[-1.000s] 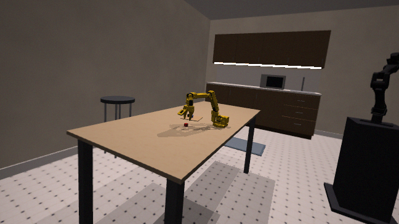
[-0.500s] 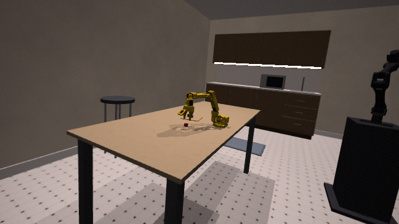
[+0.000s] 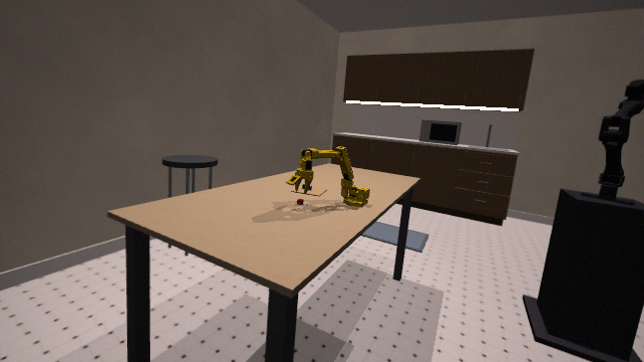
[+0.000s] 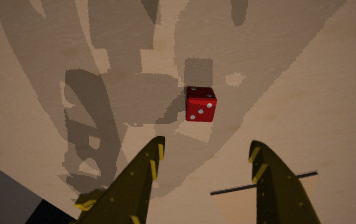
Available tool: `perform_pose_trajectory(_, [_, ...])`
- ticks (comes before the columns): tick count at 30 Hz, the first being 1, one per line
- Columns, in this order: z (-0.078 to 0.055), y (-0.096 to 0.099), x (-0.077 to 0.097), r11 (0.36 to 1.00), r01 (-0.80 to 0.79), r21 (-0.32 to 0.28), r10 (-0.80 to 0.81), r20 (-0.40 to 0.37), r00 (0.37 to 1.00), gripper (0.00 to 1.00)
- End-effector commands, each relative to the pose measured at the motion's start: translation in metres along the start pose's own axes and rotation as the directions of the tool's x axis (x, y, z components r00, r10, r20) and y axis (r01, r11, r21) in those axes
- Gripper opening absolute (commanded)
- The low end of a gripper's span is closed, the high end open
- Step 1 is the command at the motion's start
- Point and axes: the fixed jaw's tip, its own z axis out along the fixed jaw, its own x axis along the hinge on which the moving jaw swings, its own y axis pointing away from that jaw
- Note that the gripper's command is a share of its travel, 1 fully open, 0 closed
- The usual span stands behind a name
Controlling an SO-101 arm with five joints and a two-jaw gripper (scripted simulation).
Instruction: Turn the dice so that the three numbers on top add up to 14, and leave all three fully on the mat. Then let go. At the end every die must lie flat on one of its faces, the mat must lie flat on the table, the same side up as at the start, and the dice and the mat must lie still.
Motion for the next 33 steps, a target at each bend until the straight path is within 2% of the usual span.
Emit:
perform_pose_trajectory(1, [-0.01,0.0,-0.007,1.0,0.018,0.021,-0.019,0.052,0.998,0.28])
perform_pose_trajectory(17, [-0.008,0.0,-0.008,1.0,0.018,0.021,-0.019,0.052,0.998,0.28])
perform_pose_trajectory(25, [-0.001,-0.001,-0.009,1.0,0.018,0.021,-0.019,0.052,0.998,0.28])
perform_pose_trajectory(33, [0.013,-0.001,-0.01,1.0,0.018,0.021,-0.019,0.052,0.998,0.28])
